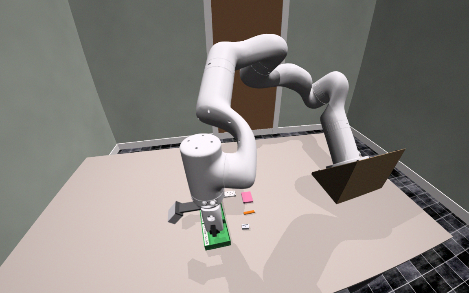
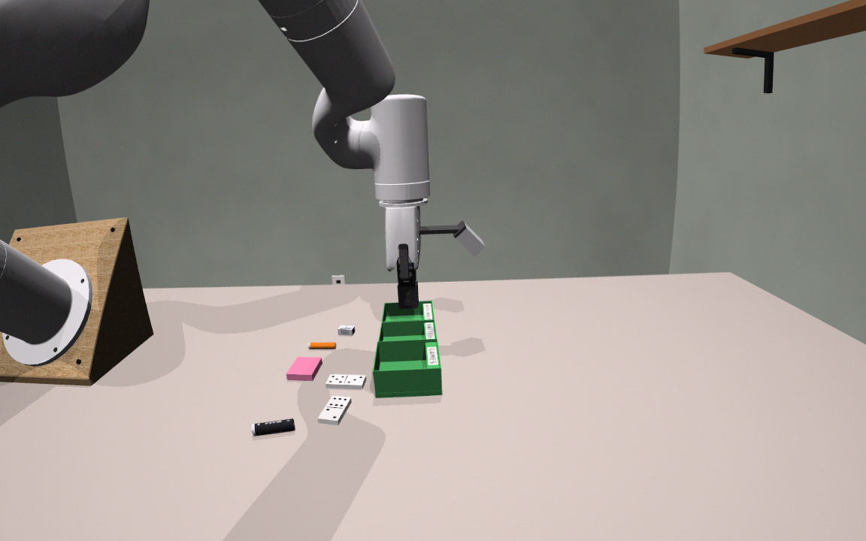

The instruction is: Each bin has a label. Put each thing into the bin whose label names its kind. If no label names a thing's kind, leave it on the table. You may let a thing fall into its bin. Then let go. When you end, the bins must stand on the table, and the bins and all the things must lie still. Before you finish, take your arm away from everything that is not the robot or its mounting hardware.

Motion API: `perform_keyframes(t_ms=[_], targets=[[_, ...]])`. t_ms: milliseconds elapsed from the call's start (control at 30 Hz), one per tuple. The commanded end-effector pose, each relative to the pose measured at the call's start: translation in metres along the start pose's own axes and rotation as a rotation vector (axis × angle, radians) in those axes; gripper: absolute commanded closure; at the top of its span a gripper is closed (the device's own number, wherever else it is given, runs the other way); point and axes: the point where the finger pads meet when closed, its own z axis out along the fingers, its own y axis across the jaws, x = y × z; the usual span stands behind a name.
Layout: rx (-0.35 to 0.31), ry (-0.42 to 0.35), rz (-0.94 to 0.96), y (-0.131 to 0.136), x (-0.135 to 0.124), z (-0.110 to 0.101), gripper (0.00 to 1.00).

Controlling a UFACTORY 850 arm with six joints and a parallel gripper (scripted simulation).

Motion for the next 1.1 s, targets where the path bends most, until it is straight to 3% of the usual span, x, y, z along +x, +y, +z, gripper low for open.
perform_keyframes(t_ms=[0, 167, 267, 767, 1067], targets=[[0.001, 0.002, 0.001, 0.0, 0.001, -0.009, 0.93], [0.001, 0.002, 0.001, 0.0, 0.001, -0.029, 0.93], [0.001, 0.002, 0.001, 0.0, 0.001, -0.029, 0.93], [0.001, 0.002, 0.001, 0.0, 0.001, -0.154, 0.93], [0.001, 0.002, 0.001, 0.0, 0.001, -0.161, 0.93]])
